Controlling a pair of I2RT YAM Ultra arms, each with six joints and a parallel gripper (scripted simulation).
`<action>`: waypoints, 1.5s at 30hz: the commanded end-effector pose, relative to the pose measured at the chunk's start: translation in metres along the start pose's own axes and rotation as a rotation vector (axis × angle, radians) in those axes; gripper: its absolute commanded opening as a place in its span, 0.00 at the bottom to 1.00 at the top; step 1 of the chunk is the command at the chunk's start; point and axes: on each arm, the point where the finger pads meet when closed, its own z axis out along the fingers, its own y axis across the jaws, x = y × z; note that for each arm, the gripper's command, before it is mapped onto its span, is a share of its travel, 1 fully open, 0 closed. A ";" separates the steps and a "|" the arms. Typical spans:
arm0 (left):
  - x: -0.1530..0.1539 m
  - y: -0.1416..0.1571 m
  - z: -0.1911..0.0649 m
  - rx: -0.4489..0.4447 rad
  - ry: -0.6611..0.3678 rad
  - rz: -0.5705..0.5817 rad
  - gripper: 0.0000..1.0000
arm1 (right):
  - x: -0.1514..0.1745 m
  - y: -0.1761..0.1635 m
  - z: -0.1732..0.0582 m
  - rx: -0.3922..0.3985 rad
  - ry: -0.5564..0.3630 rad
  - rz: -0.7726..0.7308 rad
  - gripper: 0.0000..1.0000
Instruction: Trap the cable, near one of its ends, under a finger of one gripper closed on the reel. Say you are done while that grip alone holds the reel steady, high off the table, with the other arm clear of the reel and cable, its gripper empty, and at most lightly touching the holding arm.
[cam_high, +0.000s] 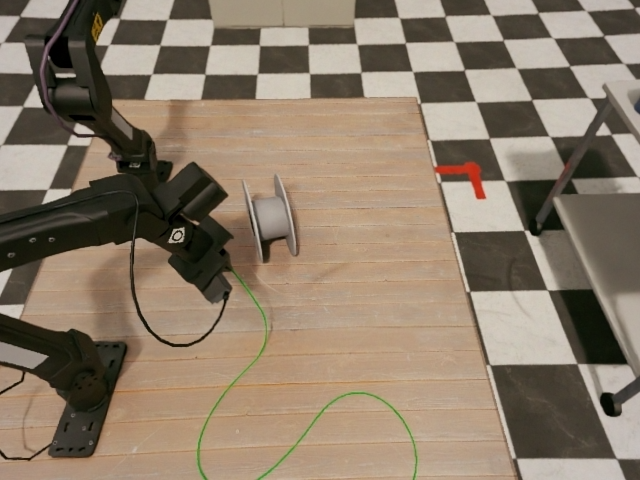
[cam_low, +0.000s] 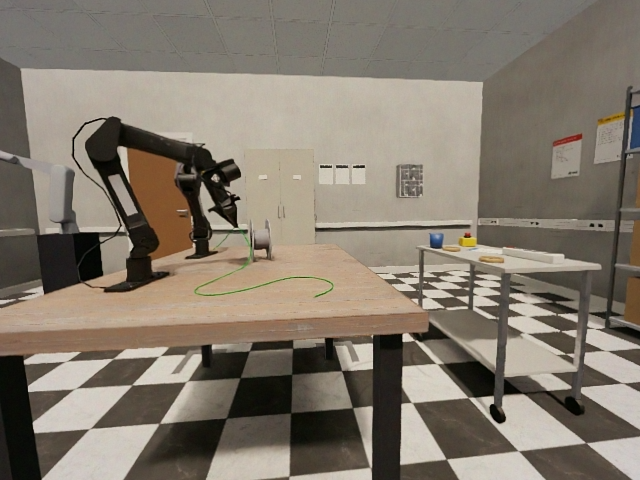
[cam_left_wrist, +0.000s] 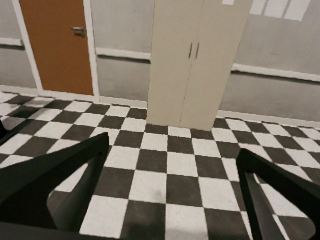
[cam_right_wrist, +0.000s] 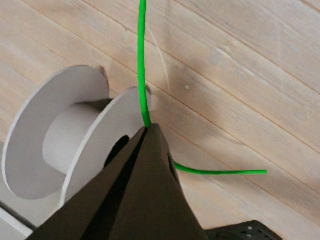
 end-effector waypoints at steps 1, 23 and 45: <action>0.004 -0.002 0.000 -0.003 0.002 -0.005 1.00 | -0.008 0.026 -0.029 -0.135 -0.077 0.137 0.00; 0.004 -0.002 0.000 -0.003 0.002 -0.005 1.00 | -0.012 0.026 -0.054 -0.262 -0.177 0.432 0.00; 0.004 -0.002 0.000 -0.003 0.002 -0.005 1.00 | -0.008 0.026 -0.053 -0.273 -0.179 0.442 0.00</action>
